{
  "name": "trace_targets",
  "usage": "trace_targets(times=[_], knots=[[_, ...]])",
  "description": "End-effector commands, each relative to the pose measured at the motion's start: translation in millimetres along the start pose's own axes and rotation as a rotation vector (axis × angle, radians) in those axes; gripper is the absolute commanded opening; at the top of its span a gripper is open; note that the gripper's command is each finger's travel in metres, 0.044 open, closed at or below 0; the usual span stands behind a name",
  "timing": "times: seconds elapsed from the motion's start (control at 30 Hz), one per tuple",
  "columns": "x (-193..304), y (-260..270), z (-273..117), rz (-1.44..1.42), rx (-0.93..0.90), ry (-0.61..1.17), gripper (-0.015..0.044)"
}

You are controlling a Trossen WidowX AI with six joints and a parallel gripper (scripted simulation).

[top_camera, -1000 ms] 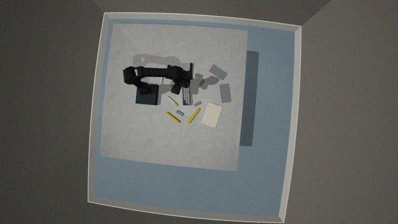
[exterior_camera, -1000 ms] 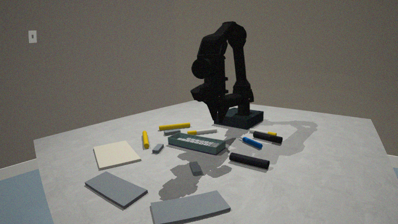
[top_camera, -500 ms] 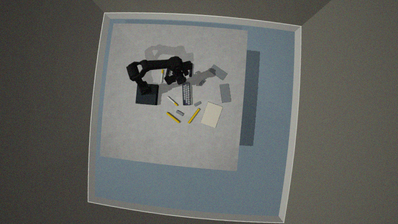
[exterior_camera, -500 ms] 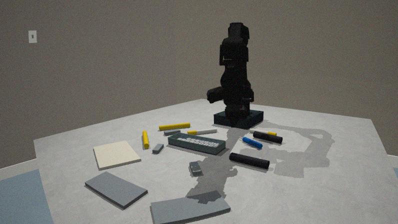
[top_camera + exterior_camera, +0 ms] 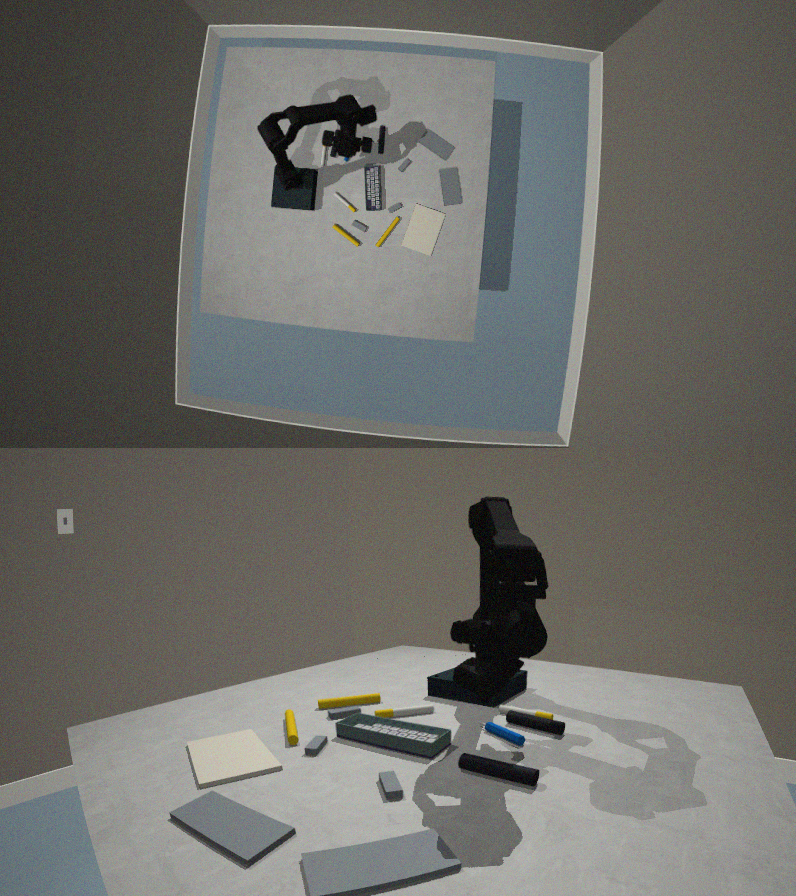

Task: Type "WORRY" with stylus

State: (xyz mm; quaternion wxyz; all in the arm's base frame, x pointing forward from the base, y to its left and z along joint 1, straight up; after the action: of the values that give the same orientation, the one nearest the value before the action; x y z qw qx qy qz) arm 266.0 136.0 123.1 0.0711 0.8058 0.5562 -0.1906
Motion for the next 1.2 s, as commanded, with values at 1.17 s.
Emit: trace_targets(times=[1.17], knots=[[29.0, -19.6, 14.5, 0.405, -0.068, -0.09, 0.015]])
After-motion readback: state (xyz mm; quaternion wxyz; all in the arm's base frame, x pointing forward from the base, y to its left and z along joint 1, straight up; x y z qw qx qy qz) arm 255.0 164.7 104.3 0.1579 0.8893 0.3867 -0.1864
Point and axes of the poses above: the point midway between the two fingers, 35 mm back from their tips, its own z axis out along the fingers, its own y axis across the jaws, x = y × z, the point moved 7 cm from there along -z, back along the fingers, and after that the axes turned 15 degrees about z, right-handed, at the moved point
